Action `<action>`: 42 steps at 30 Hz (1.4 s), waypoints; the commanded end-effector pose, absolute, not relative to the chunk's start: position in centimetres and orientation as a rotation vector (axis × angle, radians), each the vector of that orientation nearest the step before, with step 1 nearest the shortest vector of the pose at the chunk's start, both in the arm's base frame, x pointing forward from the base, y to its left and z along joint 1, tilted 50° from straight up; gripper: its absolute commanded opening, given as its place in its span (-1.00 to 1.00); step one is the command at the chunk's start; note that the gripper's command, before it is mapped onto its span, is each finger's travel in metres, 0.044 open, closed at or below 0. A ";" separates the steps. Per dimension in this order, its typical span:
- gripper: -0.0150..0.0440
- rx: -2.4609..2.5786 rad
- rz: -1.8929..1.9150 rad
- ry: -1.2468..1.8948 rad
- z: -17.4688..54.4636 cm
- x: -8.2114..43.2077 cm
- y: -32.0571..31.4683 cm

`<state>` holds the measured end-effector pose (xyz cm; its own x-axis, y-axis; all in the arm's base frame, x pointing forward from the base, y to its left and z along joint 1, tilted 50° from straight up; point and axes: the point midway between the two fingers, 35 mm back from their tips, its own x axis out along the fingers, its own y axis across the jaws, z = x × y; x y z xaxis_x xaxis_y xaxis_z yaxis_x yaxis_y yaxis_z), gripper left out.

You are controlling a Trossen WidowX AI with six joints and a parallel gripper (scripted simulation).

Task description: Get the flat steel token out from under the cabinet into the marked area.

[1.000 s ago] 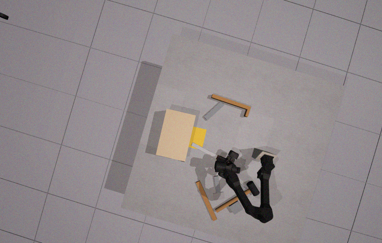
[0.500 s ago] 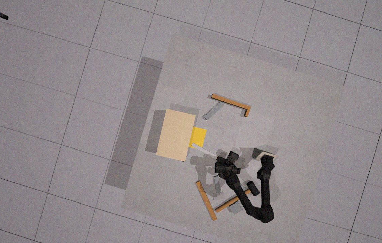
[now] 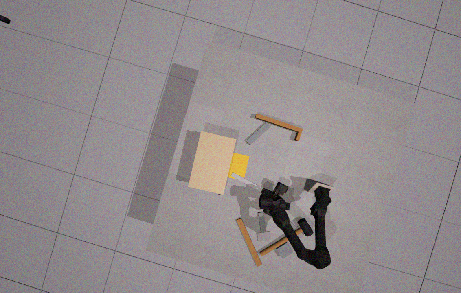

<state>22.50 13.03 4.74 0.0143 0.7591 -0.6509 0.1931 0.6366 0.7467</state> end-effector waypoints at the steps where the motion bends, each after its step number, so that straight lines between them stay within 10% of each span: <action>1: 0.42 0.830 0.532 1.526 4.7 22.5 13.0; 7: 0.42 0.834 0.529 1.528 4.6 22.1 13.3; 23: -0.47 0.827 0.531 1.525 4.7 22.5 13.1; 42: -0.49 0.822 0.538 1.522 4.5 24.0 13.0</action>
<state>23.38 13.01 4.48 0.0146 0.7587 -0.6513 0.1913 0.6372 0.7466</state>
